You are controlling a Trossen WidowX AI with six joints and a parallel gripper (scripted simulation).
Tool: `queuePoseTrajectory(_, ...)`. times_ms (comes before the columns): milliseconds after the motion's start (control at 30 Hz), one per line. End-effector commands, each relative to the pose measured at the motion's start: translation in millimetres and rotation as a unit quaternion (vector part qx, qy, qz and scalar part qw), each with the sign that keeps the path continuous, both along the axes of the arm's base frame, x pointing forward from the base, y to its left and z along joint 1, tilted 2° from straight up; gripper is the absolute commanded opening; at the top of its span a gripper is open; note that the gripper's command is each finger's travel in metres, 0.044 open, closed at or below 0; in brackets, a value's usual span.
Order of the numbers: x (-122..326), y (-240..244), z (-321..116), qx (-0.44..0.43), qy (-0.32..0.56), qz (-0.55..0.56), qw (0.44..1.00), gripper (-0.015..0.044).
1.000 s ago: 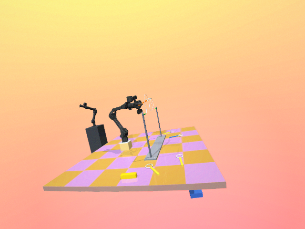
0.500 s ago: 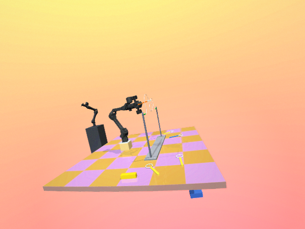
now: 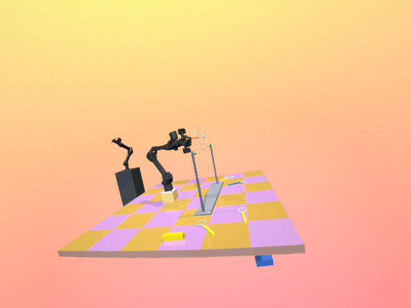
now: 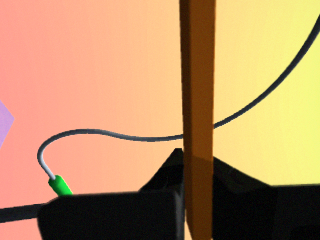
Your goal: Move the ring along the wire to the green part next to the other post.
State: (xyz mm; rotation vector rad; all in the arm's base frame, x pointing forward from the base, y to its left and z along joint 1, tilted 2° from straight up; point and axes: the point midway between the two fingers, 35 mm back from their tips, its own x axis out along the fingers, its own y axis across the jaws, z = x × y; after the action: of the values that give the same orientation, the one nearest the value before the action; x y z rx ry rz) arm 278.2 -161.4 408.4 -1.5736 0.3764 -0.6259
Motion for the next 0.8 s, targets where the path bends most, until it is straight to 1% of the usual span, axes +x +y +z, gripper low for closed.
queuePoseTrajectory(0,0.2,0.5,0.9,-0.028,0.005,0.001,1.0,-0.015)
queuePoseTrajectory(467,0.2,1.0,5.0,-0.11,0.015,-0.002,0.994,-0.015)
queuePoseTrajectory(767,0.2,0.3,4.0,-0.145,0.019,-0.004,0.989,-0.015)
